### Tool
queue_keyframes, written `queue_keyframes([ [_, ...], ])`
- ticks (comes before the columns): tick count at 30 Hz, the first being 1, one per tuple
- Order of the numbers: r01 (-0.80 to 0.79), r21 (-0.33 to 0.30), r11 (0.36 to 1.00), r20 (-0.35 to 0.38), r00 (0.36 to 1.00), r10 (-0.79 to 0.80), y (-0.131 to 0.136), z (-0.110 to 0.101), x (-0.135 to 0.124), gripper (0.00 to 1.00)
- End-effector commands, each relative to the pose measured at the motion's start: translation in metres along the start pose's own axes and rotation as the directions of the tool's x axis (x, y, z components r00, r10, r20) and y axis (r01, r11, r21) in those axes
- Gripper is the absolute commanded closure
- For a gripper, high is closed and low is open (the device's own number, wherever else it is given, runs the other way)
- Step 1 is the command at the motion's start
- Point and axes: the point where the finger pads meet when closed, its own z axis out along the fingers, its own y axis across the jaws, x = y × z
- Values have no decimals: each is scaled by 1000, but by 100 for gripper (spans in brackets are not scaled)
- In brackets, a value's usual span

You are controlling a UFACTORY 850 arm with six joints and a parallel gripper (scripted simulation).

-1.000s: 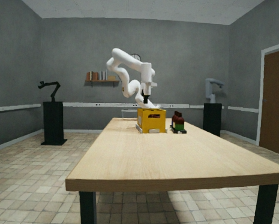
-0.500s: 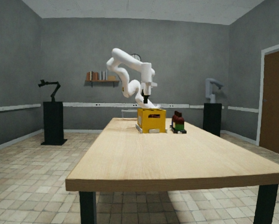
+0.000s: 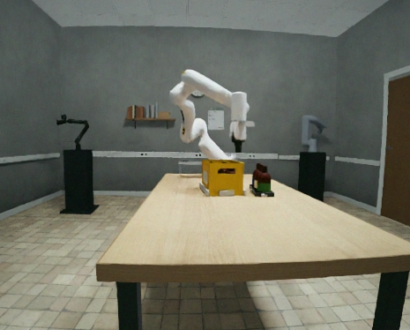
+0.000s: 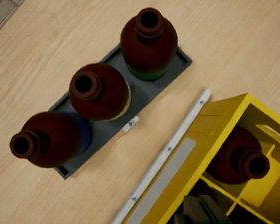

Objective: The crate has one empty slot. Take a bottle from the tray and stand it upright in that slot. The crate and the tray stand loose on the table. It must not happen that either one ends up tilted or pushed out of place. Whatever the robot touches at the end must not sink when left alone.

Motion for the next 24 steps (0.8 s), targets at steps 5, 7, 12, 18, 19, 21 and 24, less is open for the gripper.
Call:
queue_keyframes([
  [5, -45, -7, 999, 9, 999, 45, -84, 4, 89, 35],
  [7, -45, -7, 999, 9, 999, 45, -92, 5, 99, 35],
  [12, -45, -7, 999, 9, 999, 45, -92, 5, 99, 35],
  [18, -45, -7, 999, 9, 999, 45, -92, 5, 99, 35],
  [19, -45, -7, 999, 9, 999, 45, -92, 5, 99, 35],
  [21, -45, -7, 999, 9, 999, 45, -92, 5, 99, 35],
  [24, -45, -7, 999, 9, 999, 45, -92, 5, 99, 35],
])
